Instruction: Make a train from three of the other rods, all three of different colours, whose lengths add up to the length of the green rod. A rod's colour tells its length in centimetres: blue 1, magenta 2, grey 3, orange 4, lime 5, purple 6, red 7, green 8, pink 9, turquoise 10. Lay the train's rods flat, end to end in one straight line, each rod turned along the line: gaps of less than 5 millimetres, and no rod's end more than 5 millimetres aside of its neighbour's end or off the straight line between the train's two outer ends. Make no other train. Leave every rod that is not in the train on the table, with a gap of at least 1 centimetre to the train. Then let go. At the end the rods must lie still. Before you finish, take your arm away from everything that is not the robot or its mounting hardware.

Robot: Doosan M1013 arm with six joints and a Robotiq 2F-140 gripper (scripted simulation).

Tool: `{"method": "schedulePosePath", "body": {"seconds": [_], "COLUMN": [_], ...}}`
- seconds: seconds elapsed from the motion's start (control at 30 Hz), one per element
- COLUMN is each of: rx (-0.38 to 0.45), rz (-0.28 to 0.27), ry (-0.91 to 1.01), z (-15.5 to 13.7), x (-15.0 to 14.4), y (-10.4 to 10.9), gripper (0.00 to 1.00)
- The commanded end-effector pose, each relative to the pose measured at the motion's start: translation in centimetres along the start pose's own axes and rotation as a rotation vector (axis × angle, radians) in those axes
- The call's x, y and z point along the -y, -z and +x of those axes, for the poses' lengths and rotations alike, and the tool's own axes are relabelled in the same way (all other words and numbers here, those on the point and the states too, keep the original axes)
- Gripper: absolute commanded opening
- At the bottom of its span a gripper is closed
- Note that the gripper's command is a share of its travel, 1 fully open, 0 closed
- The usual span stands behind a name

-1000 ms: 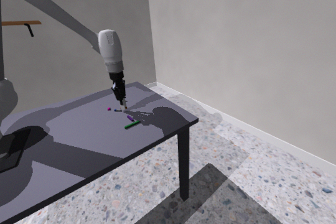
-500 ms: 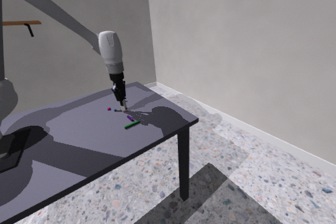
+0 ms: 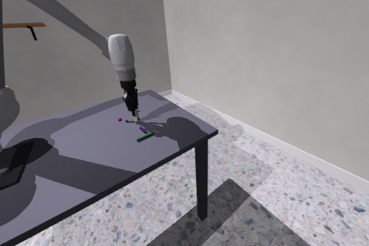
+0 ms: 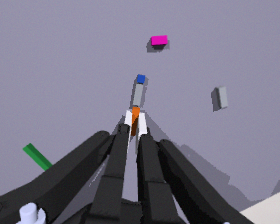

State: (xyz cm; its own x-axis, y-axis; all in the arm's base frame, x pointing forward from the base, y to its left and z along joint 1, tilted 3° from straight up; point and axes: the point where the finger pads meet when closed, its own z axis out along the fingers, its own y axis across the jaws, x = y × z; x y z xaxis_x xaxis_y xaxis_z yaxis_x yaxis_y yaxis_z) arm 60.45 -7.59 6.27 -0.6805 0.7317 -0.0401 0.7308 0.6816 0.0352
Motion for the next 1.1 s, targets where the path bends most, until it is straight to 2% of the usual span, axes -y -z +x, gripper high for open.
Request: {"method": "schedulePosePath", "body": {"seconds": [0.0, 0.57, 1.07], "rx": [0.0, 0.0, 0.0], "rz": [0.0, 0.0, 0.0], "ry": [0.0, 0.0, 0.0], "z": [0.0, 0.0, 0.0], "x": [0.0, 0.0, 0.0], "y": [0.0, -0.1, -1.2], "gripper": [0.03, 0.03, 0.03]}}
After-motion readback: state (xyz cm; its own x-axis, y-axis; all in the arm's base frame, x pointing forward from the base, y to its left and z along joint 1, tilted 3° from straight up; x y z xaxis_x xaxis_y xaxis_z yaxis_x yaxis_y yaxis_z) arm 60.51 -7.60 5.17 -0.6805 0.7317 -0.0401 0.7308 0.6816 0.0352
